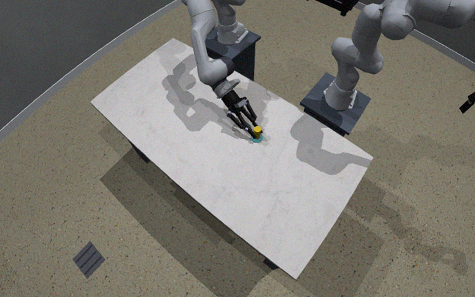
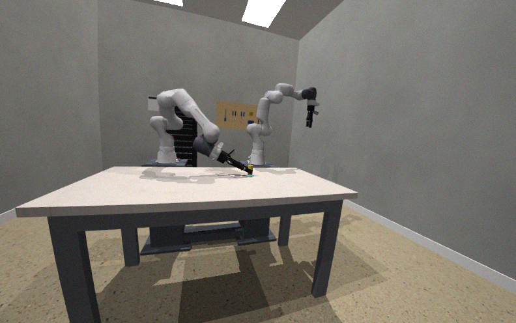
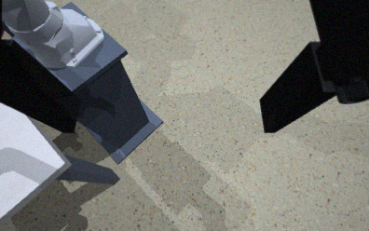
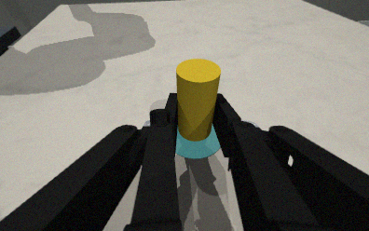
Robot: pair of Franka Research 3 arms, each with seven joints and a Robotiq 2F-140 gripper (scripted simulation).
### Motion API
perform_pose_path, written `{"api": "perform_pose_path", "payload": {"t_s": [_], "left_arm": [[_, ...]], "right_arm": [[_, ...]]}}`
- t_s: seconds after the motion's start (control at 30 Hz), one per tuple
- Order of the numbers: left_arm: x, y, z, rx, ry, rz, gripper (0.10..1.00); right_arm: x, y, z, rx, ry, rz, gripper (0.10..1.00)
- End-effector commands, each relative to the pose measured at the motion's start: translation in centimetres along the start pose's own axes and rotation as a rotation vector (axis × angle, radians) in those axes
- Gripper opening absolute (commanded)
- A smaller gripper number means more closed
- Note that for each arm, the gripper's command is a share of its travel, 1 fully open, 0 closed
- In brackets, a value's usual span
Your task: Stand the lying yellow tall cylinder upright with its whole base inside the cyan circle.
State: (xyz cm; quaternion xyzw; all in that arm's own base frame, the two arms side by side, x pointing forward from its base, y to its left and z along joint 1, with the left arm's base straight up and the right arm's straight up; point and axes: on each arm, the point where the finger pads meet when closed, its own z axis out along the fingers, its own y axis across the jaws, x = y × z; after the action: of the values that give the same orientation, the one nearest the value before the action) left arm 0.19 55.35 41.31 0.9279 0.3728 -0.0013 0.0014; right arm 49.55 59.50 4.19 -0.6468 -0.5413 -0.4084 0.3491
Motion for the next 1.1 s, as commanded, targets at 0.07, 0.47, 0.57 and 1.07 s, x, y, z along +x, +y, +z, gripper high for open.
{"api": "perform_pose_path", "payload": {"t_s": [0.07,0.47,0.57,1.07], "left_arm": [[0.0,0.0,-0.01,0.0,0.0,0.0,1.0],[0.0,0.0,-0.01,0.0,0.0,0.0,1.0],[0.0,0.0,-0.01,0.0,0.0,0.0,1.0],[0.0,0.0,-0.01,0.0,0.0,0.0,1.0]], "right_arm": [[-0.45,0.05,0.26,-0.003,0.003,-0.013,0.099],[-0.66,0.06,0.35,-0.003,0.003,-0.013,0.099],[-0.66,0.06,0.35,-0.003,0.003,-0.013,0.099],[-0.66,0.06,0.35,-0.003,0.003,-0.013,1.0]]}}
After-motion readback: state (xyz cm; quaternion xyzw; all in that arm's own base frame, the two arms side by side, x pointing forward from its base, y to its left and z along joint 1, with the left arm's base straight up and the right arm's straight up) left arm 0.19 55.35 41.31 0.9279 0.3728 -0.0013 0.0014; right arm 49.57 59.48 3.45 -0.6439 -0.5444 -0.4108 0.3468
